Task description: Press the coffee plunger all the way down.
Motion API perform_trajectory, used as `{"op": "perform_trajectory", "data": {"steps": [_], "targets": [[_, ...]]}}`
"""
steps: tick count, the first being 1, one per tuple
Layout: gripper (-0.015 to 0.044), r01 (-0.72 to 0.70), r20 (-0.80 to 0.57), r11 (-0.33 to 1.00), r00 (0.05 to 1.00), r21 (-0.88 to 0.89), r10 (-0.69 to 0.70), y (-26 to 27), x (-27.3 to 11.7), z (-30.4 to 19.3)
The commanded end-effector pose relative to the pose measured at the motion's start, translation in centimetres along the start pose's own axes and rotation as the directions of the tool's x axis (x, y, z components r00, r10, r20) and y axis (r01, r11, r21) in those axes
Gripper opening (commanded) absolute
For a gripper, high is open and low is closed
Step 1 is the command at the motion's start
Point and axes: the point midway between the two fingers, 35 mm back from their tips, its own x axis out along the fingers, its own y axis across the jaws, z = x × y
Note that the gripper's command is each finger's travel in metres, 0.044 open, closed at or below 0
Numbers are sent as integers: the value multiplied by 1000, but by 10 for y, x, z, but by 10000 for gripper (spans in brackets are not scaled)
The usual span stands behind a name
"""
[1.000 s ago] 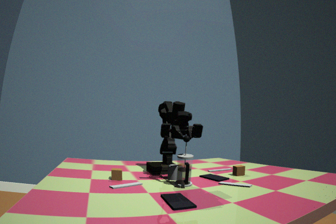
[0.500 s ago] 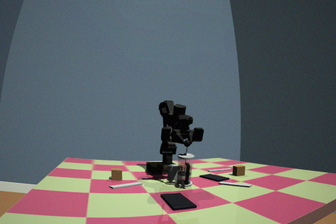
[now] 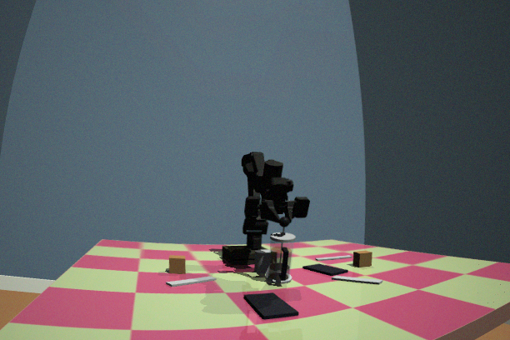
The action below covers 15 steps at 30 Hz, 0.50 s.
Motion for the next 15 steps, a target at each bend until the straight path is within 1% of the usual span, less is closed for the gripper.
{"op": "perform_trajectory", "data": {"steps": [1,15], "targets": [[115,1,-55,1000,998,3,-1,0,5,-15],[115,1,-55,1000,998,3,-1,0,7,-13]]}}
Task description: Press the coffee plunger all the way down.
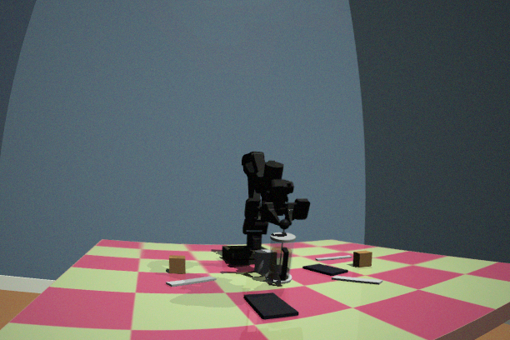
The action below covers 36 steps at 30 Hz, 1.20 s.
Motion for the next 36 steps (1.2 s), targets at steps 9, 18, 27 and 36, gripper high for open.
{"op": "perform_trajectory", "data": {"steps": [9,18,27,36], "targets": [[115,1,-35,1000,999,3,-1,0,5,-8],[115,1,-35,1000,999,3,-1,0,5,-6],[115,1,-35,1000,999,3,-1,0,7,-6],[115,0,-20,1000,1000,0,0,0,5,-2]]}}
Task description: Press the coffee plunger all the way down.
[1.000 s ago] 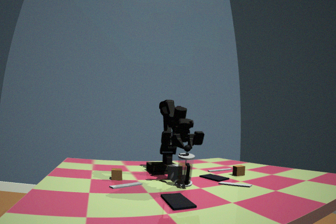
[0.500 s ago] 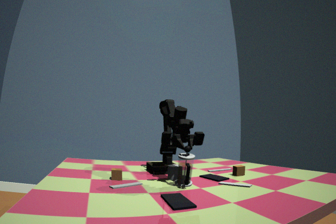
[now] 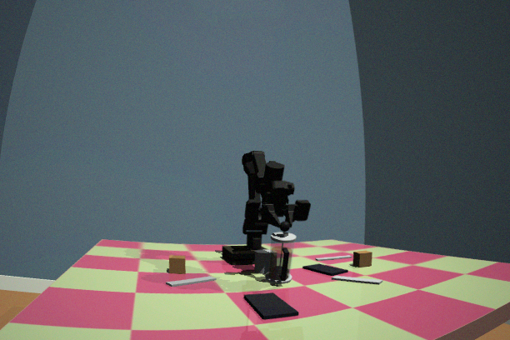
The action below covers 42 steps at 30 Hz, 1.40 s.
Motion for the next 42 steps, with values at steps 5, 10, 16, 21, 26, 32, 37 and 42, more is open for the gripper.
{"op": "perform_trajectory", "data": {"steps": [5,10,16,21,26,32,37,42], "targets": [[168,0,-2,1000,1000,0,0,0,0,-1],[299,0,-2,1000,1000,0,0,0,0,-1],[440,0,-2,1000,1000,0,0,0,0,-1],[440,0,-5,1000,1000,0,0,0,-9,8],[440,-1,-16,1000,1000,2,1,-1,-55,40],[440,-1,-20,1000,1000,2,1,-1,-75,46],[440,-1,-20,1000,1000,2,1,-1,-75,45],[440,-1,-20,1000,1000,2,1,-1,-75,45]]}}
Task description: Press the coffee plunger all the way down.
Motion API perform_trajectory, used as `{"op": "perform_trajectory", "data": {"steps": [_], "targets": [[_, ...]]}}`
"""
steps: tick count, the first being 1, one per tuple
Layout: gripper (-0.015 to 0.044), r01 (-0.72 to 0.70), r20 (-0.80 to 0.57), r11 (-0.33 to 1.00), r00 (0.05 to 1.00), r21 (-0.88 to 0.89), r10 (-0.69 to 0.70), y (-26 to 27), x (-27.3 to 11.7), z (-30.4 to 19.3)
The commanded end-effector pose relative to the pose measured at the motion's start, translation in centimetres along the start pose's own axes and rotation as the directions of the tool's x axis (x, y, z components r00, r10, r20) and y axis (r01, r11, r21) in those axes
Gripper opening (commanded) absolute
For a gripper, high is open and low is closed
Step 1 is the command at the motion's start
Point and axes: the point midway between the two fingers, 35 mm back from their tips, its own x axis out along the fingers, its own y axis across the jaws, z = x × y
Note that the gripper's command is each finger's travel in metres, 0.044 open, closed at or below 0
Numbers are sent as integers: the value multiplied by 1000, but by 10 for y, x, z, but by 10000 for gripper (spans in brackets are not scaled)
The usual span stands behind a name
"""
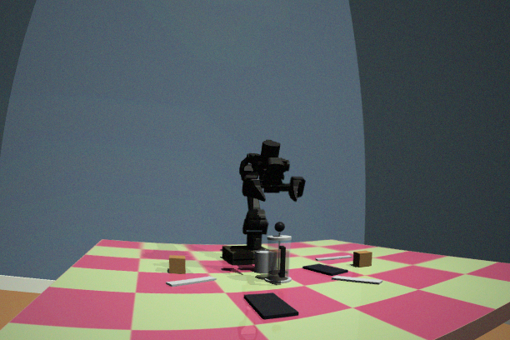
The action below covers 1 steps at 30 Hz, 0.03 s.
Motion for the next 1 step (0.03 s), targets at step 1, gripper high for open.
{"op": "perform_trajectory", "data": {"steps": [1], "targets": [[440,-4,6,1000,1000,-2,4,1,-2,3]]}}
